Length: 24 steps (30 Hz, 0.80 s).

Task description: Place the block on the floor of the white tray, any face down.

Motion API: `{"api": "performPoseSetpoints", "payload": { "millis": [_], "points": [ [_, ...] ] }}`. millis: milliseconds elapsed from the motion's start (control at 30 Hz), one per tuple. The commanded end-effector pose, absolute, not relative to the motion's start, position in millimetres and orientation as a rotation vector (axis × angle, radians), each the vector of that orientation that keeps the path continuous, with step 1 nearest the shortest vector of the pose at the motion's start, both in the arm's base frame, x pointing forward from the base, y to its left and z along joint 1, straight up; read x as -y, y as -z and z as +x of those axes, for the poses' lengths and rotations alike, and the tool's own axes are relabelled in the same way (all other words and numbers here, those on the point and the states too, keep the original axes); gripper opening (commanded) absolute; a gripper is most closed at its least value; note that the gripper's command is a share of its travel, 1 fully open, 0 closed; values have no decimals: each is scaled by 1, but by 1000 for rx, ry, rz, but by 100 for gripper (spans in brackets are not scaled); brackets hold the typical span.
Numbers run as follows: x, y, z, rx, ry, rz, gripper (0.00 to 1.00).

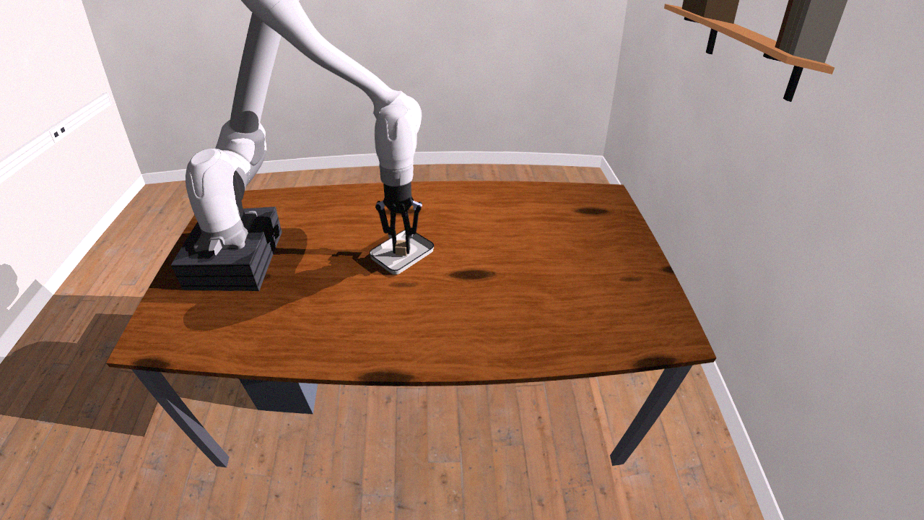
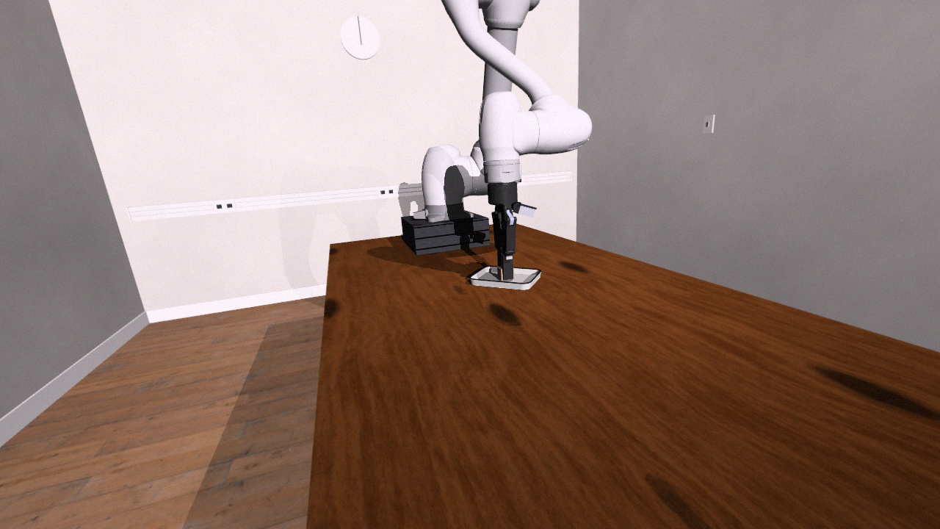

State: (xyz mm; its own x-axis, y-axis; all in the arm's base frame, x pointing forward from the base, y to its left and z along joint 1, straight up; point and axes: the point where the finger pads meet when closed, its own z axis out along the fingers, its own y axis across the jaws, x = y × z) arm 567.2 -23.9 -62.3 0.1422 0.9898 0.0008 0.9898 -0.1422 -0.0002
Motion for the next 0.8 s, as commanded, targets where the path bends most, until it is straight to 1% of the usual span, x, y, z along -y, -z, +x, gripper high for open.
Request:
{"api": "performPoseSetpoints", "payload": {
  "millis": [0, 767],
  "points": [
    [24, 62, 568, 2057, 2, -2374, 10],
    [24, 64, 568, 2057, 2, -2374, 10]
  ]
}}
